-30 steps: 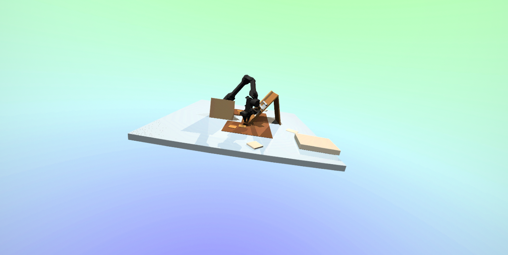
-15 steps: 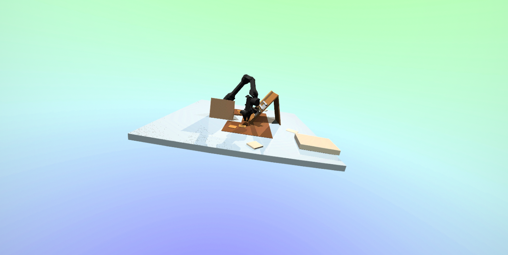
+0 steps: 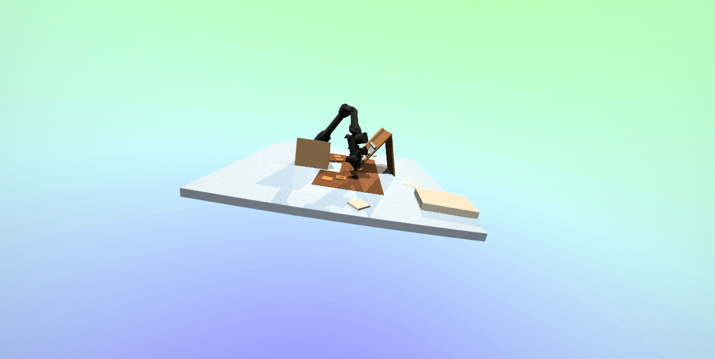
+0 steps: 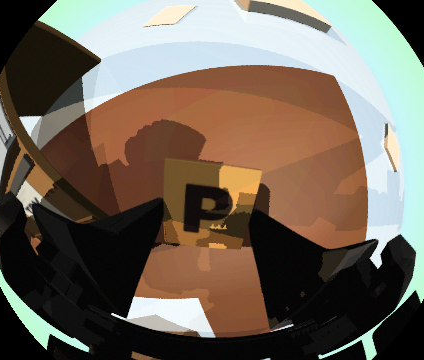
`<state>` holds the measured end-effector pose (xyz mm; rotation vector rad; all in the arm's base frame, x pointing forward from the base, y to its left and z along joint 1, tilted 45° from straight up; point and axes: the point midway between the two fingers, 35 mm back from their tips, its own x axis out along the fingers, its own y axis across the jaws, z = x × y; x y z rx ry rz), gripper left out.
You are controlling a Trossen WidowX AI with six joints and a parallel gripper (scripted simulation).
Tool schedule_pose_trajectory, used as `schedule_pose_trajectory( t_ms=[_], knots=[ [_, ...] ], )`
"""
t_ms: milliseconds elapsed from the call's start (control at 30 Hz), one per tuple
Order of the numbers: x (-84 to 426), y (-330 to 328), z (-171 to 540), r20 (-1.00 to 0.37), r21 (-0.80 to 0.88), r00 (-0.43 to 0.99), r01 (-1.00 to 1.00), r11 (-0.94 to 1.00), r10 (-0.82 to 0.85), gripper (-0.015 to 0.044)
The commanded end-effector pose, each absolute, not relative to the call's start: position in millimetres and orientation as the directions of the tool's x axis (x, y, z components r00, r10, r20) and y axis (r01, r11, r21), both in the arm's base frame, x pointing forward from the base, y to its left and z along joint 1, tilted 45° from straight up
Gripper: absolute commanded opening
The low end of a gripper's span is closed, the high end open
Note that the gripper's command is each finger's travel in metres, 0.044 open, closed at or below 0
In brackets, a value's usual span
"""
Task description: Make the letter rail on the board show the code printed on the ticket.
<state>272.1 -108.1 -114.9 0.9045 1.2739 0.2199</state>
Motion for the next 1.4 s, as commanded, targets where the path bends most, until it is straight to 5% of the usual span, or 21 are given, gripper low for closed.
schedule_pose_trajectory(
  t_ms=[0,600,1367],
  knots=[
    [289,-120,-108,-0.697,0.706,0.432,0.277,0.651,0.572,0.0000],
    [348,-168,-45,-0.396,0.691,0.790,-0.078,0.718,0.467,0.0000],
    [347,-165,-40,-0.383,0.686,0.797,-0.092,0.721,0.467,0.0000]
  ],
)
